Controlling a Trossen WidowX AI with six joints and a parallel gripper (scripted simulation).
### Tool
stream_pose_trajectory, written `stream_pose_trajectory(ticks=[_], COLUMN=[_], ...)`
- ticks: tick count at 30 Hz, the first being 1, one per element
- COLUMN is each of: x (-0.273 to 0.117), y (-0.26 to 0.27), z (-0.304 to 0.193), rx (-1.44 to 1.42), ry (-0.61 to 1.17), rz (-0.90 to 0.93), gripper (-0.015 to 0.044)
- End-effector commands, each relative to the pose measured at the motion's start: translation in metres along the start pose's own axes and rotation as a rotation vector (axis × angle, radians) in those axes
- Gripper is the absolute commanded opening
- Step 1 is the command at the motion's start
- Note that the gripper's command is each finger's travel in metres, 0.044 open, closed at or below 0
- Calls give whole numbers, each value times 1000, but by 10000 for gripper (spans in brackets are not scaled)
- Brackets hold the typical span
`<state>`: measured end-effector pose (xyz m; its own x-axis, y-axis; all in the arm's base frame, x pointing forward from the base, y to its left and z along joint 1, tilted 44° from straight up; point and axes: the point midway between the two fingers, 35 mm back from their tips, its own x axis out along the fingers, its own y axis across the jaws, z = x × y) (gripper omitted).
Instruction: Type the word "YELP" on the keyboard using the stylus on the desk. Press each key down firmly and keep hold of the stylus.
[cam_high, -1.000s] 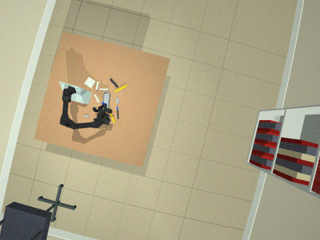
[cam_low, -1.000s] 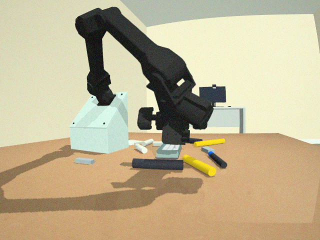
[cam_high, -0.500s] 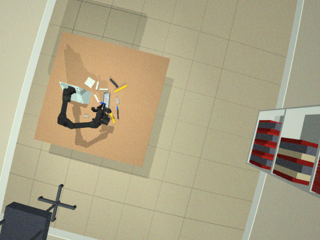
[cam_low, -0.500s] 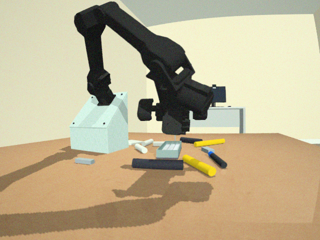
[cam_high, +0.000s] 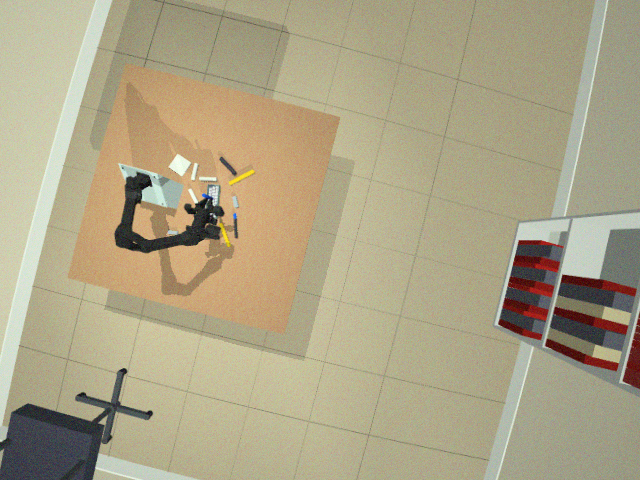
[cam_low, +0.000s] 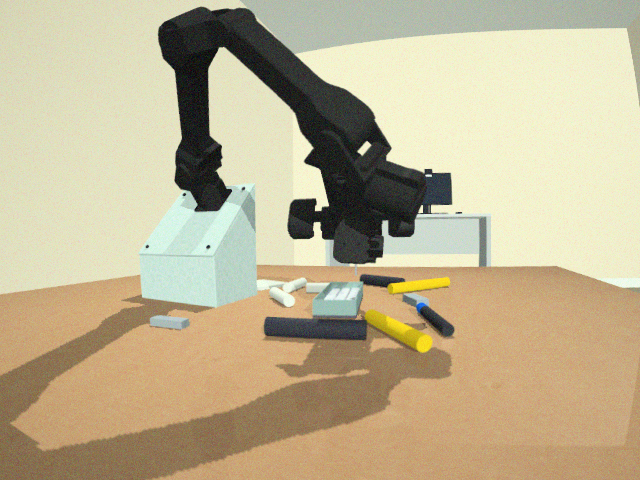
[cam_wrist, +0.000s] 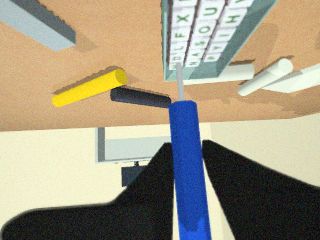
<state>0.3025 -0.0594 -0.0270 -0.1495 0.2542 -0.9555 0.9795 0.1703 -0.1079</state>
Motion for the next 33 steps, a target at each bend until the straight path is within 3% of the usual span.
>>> stream_pose_trajectory(ticks=[1, 25, 28, 33], x=[22, 42, 43, 45], y=[-4, -6, -6, -6], z=[-14, -5, -3, 0], rx=[7, 8, 8, 8], ry=[9, 11, 10, 10], rz=[-4, -5, -5, -5], gripper=[0, 0, 79, 81])
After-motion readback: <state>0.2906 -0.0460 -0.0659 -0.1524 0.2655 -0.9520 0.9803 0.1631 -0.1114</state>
